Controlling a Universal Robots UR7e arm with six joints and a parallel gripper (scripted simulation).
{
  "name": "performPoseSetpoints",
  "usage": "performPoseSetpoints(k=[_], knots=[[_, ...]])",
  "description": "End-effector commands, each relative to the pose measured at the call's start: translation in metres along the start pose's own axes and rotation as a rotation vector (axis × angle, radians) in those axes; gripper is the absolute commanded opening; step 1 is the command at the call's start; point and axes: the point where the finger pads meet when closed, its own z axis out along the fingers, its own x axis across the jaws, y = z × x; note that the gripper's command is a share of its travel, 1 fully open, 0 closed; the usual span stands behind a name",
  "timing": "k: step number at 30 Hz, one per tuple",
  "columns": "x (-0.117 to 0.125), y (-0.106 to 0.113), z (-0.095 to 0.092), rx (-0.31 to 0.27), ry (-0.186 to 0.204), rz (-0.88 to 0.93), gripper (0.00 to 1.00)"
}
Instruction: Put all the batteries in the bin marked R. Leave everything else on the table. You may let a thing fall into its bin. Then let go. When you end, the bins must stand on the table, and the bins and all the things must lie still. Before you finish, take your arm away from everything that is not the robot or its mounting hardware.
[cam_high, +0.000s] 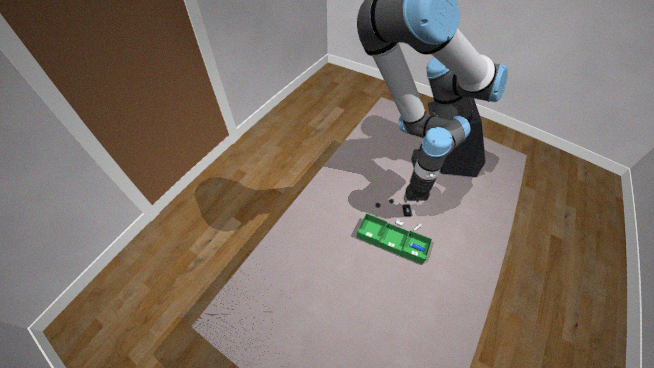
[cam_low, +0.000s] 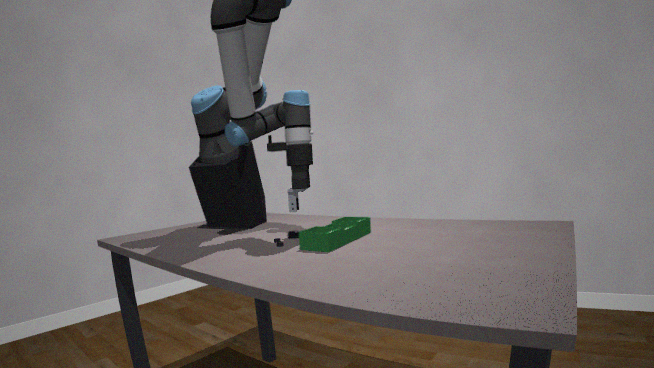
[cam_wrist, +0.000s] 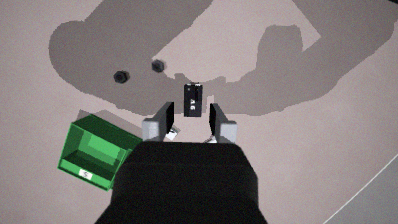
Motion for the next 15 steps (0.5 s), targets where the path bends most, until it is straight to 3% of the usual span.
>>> performPoseSetpoints(k=[1,4,15], knots=[[0.0,0.0,0.011,0.0,0.0,0.0,0.8],[0.0,0.0,0.015,0.0,0.0,0.0,0.8],[0.0,0.0,0.059,0.0,0.0,0.0,0.8]])
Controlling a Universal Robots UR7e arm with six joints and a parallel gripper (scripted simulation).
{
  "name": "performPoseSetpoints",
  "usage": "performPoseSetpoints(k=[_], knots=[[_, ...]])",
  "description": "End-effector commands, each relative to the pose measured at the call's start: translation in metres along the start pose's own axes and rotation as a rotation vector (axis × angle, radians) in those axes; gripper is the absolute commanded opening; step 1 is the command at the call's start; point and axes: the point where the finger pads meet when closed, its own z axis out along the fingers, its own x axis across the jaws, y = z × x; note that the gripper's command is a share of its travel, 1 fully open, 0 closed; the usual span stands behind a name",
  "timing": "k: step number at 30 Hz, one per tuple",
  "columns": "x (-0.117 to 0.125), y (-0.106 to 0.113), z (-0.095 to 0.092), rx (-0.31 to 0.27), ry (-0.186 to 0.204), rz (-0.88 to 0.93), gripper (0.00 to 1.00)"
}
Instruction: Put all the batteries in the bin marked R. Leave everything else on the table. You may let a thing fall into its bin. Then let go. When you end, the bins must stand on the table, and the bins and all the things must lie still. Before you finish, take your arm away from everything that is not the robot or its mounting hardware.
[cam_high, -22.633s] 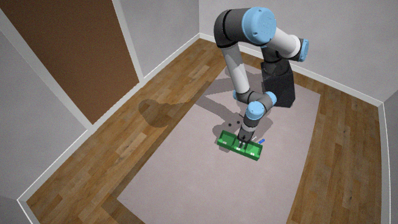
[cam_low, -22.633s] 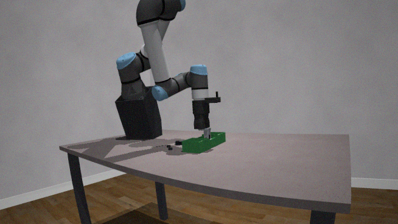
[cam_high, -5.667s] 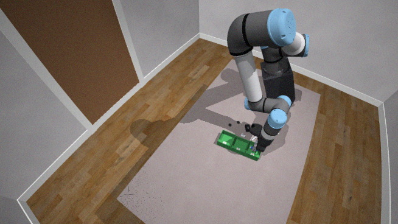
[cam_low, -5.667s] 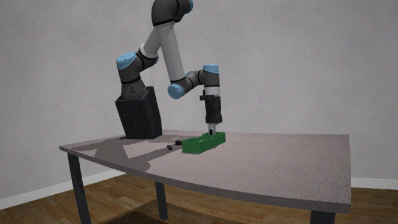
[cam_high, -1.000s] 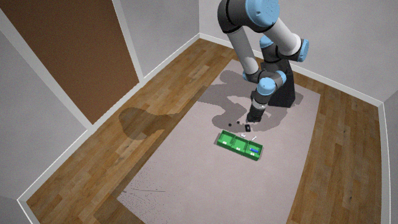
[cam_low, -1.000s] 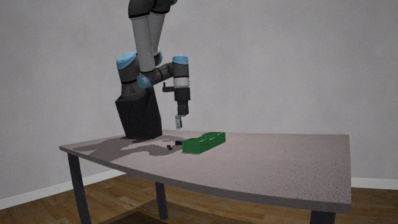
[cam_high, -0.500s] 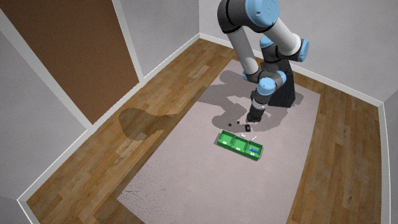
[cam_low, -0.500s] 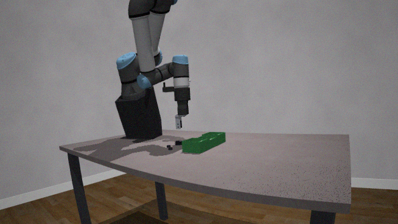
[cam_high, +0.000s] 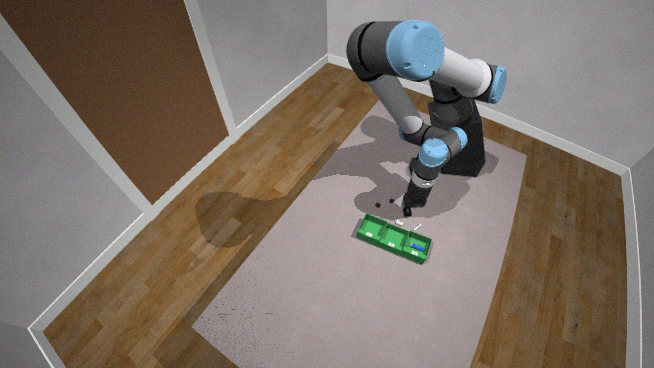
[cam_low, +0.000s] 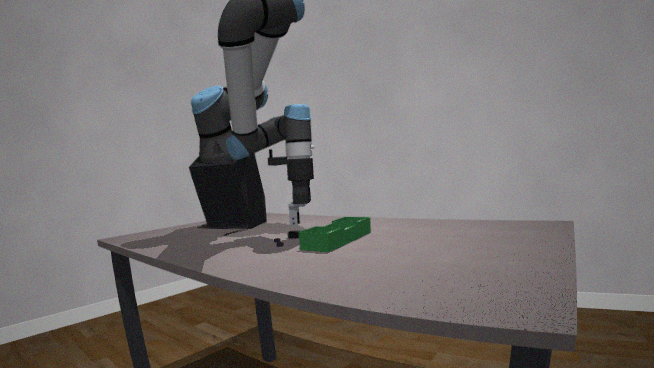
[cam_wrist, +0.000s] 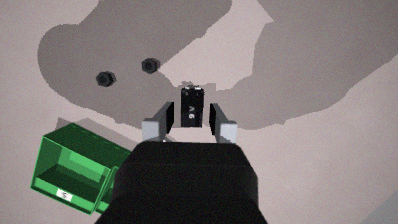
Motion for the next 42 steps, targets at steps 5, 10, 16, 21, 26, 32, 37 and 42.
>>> performPoseSetpoints(k=[5,10,16,21,26,32,37,42], knots=[[-0.001,0.001,0.023,-0.003,-0.003,0.0,0.8],[-0.001,0.001,0.025,-0.003,-0.003,0.0,0.8],[-0.001,0.001,0.033,-0.003,-0.003,0.0,0.8],[-0.001,0.001,0.035,-0.003,-0.003,0.0,0.8],[-0.001,0.001,0.035,-0.003,-0.003,0.0,0.8],[-0.001,0.001,0.035,-0.003,-0.003,0.0,0.8],[-0.001,0.001,0.035,-0.003,-0.003,0.0,0.5],[-0.001,0.001,0.035,-0.003,-0.003,0.0,0.5]])
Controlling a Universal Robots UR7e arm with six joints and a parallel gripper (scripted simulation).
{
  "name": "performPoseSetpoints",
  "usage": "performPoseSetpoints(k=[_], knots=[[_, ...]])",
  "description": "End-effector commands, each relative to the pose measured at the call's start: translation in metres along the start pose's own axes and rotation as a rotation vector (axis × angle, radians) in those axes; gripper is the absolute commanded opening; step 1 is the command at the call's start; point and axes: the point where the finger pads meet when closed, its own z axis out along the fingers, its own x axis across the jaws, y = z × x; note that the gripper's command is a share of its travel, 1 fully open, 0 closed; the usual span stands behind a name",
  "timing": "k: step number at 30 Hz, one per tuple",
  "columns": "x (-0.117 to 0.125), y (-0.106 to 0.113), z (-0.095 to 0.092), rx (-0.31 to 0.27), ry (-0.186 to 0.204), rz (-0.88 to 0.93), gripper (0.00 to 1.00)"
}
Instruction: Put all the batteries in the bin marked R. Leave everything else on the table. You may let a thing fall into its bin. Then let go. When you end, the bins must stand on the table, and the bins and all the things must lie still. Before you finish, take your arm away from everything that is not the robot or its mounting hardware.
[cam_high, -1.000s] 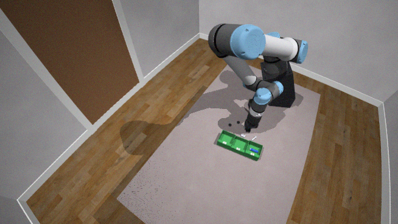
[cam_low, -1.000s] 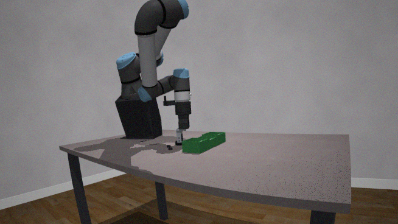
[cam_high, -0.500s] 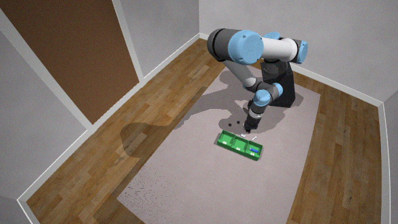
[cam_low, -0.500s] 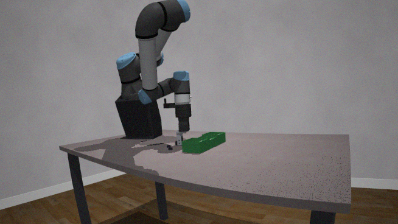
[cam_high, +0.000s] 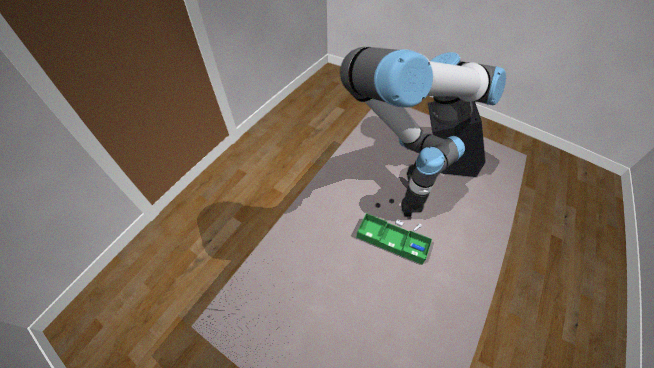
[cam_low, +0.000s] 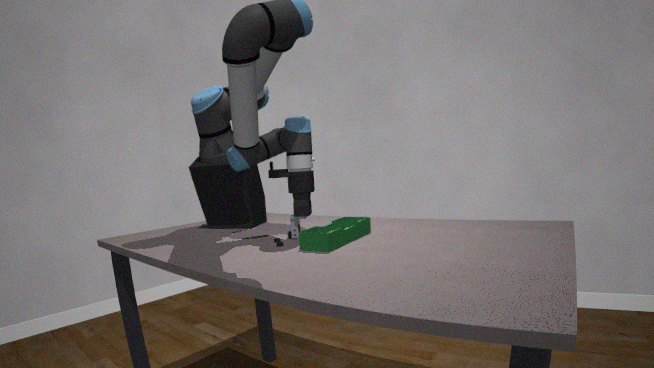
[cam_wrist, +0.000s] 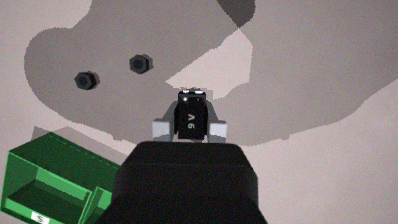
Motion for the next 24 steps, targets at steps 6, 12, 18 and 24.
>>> performPoseSetpoints(k=[6,12,18,24], knots=[[-0.0002,0.0002,-0.0003,-0.001,-0.001,0.0,0.5],[-0.0002,0.0002,-0.0003,-0.001,-0.001,0.0,0.5],[-0.0002,0.0002,-0.0003,-0.001,-0.001,0.0,0.5],[-0.0002,0.0002,-0.0069,-0.001,-0.001,0.0,0.5]])
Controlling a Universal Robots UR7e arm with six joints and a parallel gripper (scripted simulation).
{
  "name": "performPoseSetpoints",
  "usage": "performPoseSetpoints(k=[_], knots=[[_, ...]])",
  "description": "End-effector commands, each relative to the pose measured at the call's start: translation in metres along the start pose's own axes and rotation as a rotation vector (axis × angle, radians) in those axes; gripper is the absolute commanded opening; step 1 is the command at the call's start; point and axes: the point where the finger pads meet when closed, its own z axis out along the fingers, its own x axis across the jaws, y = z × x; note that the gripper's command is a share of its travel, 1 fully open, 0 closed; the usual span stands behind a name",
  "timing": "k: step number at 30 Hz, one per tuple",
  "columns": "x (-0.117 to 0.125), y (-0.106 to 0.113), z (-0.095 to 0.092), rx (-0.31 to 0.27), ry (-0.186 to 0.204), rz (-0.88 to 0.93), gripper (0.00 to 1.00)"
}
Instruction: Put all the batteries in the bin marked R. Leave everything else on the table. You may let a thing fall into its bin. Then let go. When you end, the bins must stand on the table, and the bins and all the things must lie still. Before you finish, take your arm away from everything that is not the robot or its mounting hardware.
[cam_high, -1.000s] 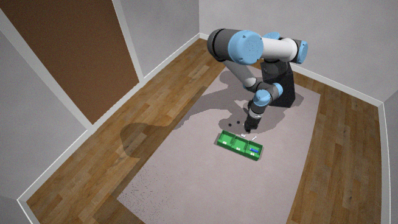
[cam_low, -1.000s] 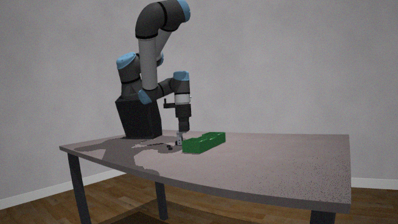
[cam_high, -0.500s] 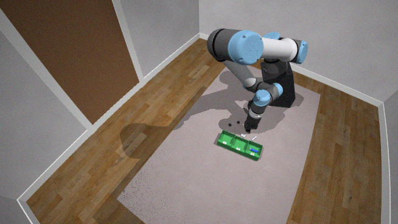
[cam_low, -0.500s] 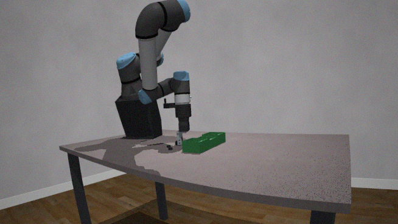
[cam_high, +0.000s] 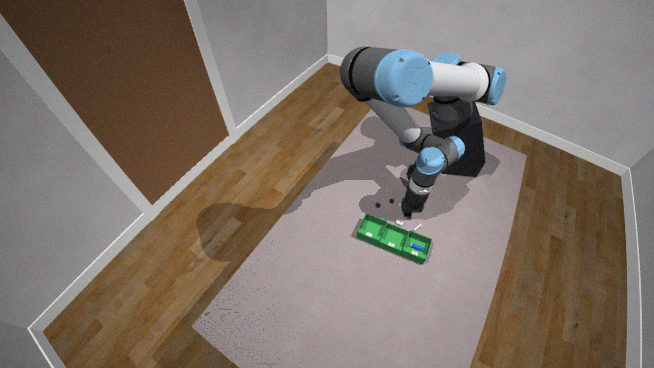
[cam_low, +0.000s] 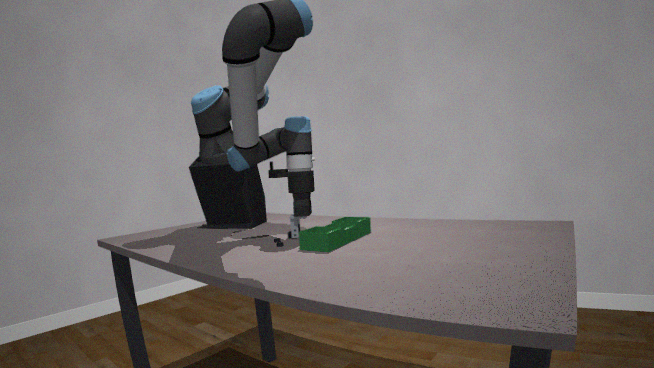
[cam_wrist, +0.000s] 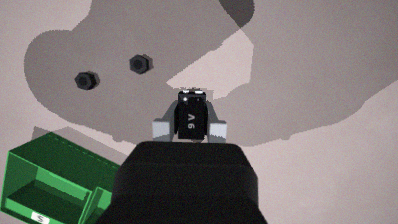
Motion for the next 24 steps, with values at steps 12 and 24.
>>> performPoseSetpoints(k=[12,24], knots=[[0.0,0.0,-0.04,-0.001,-0.001,0.0,0.5],[0.0,0.0,-0.06,-0.001,-0.001,0.0,0.5]])
